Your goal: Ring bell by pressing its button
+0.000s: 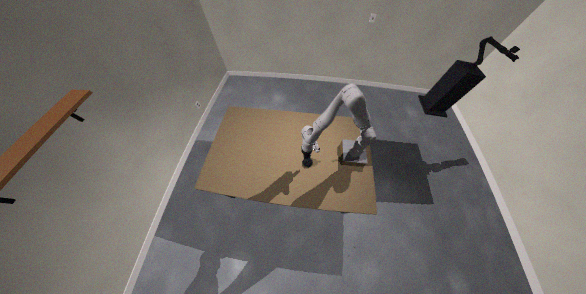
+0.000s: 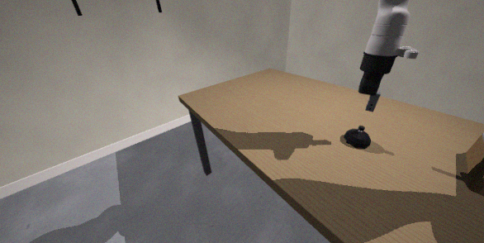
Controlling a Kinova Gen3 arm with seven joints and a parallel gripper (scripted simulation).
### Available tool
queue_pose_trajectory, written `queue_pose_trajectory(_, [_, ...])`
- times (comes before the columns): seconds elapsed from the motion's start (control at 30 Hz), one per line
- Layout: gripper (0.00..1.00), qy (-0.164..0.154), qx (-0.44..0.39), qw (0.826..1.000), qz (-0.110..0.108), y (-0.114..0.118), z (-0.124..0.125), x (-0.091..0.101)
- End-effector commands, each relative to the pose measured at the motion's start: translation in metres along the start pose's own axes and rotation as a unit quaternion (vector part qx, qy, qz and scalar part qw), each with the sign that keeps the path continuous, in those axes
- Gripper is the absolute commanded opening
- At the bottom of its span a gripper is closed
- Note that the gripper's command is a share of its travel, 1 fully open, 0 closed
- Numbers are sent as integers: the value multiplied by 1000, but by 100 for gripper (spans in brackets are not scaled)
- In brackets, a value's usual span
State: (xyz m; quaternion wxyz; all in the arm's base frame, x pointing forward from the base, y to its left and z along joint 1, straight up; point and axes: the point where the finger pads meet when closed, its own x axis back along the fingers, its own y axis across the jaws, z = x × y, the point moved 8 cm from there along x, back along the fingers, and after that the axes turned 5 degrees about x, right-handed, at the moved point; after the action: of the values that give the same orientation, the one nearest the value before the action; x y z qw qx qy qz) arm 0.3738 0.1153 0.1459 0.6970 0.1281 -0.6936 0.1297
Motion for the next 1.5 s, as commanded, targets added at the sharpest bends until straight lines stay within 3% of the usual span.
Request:
queue_pose_trajectory(0.0, [17,-1,0,1000,0,0,0,1])
queue_pose_trajectory(0.77, [17,-1,0,1000,0,0,-1,-12])
queue_pose_trajectory(1.47, [17,-1,0,1000,0,0,-1,-46])
